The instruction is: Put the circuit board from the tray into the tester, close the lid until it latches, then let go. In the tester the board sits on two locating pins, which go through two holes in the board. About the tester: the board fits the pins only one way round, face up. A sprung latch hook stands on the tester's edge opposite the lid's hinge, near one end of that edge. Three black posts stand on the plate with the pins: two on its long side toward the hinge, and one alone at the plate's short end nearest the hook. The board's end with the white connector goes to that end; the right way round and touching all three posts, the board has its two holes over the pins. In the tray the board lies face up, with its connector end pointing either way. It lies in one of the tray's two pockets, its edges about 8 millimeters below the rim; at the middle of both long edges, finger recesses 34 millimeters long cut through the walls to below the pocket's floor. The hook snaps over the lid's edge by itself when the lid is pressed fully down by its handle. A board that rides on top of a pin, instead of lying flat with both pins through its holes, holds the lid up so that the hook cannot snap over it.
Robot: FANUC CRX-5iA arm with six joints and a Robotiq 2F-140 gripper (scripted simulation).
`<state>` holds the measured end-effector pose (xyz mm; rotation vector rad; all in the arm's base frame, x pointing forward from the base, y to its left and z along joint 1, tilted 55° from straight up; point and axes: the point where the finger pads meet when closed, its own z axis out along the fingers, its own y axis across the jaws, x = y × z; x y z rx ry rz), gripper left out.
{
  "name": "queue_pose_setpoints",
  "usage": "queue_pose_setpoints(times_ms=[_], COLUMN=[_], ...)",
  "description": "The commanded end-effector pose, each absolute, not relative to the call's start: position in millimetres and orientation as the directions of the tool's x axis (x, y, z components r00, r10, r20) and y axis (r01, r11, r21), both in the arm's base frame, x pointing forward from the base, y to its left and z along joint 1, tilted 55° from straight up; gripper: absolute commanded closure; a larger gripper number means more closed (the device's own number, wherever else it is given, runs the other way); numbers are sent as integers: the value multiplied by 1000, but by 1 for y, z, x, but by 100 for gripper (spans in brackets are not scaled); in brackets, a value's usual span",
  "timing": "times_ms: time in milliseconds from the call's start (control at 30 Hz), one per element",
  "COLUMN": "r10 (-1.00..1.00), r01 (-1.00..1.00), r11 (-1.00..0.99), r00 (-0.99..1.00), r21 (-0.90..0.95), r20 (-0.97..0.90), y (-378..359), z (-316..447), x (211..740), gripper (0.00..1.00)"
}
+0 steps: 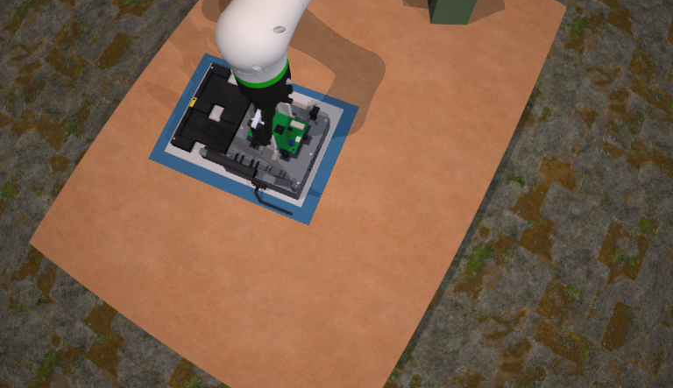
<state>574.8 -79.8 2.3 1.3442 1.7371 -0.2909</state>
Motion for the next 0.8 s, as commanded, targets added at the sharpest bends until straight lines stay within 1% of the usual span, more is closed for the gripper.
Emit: queue_pose_setpoints(times_ms=[0, 767], r10=[657, 657], r01=[866, 866], r11=[383, 383], r00=[-12, -12], r21=[320, 320], r20=[-754, -754], y=[-80, -81], z=[2, 1], x=[575, 576], gripper=[54, 54])
